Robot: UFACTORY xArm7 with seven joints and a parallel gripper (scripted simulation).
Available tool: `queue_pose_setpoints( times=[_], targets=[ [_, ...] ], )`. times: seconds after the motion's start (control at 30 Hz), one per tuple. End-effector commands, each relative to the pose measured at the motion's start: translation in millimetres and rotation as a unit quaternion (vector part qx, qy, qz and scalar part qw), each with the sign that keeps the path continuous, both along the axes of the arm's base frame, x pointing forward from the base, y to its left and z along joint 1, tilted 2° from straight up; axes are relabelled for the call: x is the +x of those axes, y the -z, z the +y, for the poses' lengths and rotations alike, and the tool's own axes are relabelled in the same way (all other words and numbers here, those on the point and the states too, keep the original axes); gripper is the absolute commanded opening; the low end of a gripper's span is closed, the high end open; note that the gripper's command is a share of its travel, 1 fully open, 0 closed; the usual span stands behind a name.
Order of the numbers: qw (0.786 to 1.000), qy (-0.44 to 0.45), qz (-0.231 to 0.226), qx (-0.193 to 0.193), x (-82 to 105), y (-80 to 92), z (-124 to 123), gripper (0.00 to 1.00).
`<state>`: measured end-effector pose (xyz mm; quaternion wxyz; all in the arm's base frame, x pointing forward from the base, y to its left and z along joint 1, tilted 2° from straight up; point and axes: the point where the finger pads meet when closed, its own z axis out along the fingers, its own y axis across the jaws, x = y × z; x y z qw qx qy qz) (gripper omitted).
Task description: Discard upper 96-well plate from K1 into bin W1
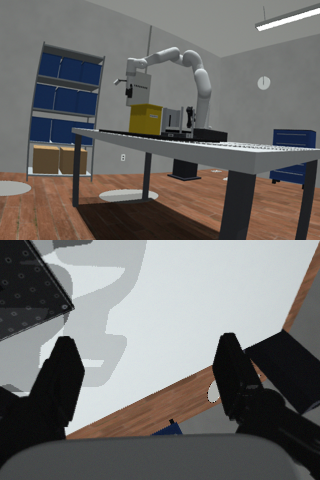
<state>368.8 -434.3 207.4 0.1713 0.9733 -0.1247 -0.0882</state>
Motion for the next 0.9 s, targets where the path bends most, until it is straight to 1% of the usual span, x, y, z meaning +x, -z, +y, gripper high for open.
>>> queue_pose_setpoints(
  times=[0.0, 0.1, 0.27, 0.3, 0.37, 0.57, 0.73, 0.87],
  targets=[
    [1.0, -0.011, -0.003, 0.002, 15.4, -1.4, 16.3, 1.0],
    [1.0, -0.011, -0.003, 0.002, 24.1, -0.8, 26.9, 1.0],
    [0.996, -0.084, -0.001, 0.024, 37.8, 0.3, 47.8, 1.0],
    [0.996, -0.084, -0.001, 0.024, 40.6, 0.5, 52.0, 1.0],
    [0.996, -0.084, -0.001, 0.024, 40.6, 0.5, 52.0, 1.0],
    [0.996, -0.084, -0.001, 0.024, 55.9, 1.6, 75.3, 1.0],
    [0.986, -0.157, 0.002, 0.046, 67.4, 2.6, 97.6, 1.0],
    [0.986, -0.157, 0.002, 0.046, 76.6, 3.4, 115.3, 1.0]
  ],
)
